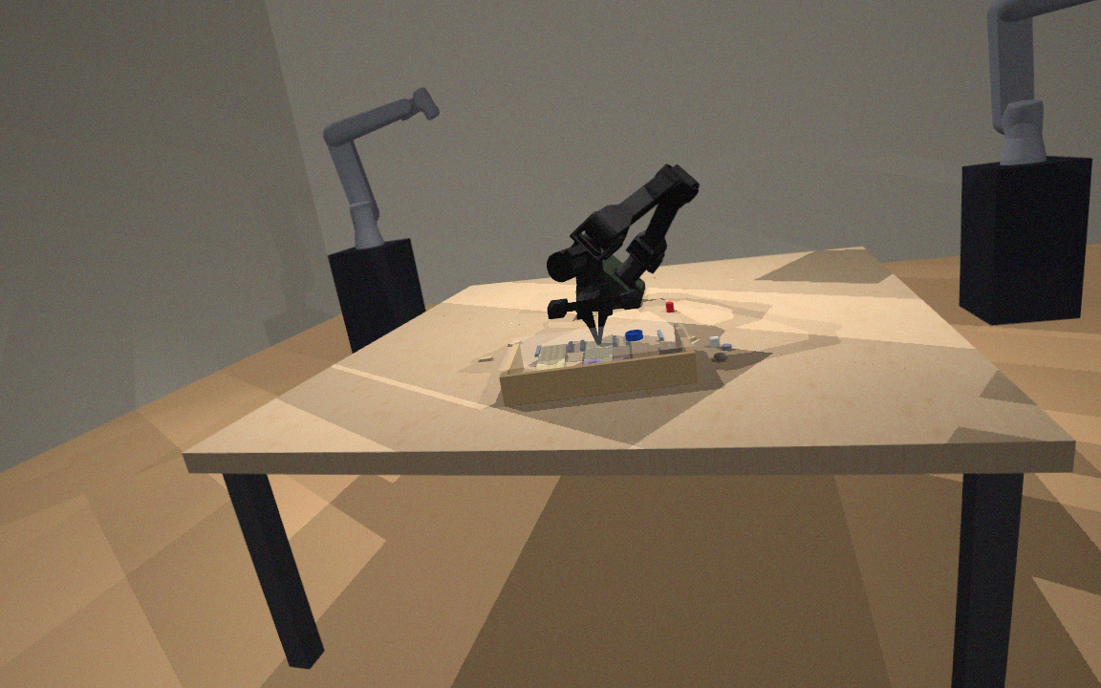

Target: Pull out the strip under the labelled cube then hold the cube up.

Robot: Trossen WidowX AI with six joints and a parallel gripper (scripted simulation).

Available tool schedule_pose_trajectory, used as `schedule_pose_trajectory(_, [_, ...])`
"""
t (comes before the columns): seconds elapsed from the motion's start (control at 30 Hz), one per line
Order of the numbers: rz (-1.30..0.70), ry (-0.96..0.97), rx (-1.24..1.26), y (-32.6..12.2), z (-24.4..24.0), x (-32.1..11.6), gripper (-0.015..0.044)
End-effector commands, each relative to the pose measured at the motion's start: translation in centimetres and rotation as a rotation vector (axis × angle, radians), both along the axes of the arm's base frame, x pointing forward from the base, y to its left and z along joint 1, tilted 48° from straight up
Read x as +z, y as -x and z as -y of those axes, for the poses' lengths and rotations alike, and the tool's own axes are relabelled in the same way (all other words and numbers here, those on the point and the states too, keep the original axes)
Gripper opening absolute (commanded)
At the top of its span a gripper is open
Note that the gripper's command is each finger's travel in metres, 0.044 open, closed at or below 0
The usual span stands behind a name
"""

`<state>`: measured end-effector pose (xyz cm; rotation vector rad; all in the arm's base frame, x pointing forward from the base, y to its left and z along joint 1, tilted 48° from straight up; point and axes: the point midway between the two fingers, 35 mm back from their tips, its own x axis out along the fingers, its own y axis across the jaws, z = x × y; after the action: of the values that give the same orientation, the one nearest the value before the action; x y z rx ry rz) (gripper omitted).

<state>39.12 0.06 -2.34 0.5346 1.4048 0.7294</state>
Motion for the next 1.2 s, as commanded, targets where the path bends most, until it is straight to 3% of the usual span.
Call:
schedule_pose_trajectory(0.0, [-0.003,-0.004,-0.004,0.0,-0.1,-0.1,0.0000])
schedule_pose_trajectory(1.17, [-0.004,-0.004,-0.004,1.2,-0.1,-0.5,0.0000])
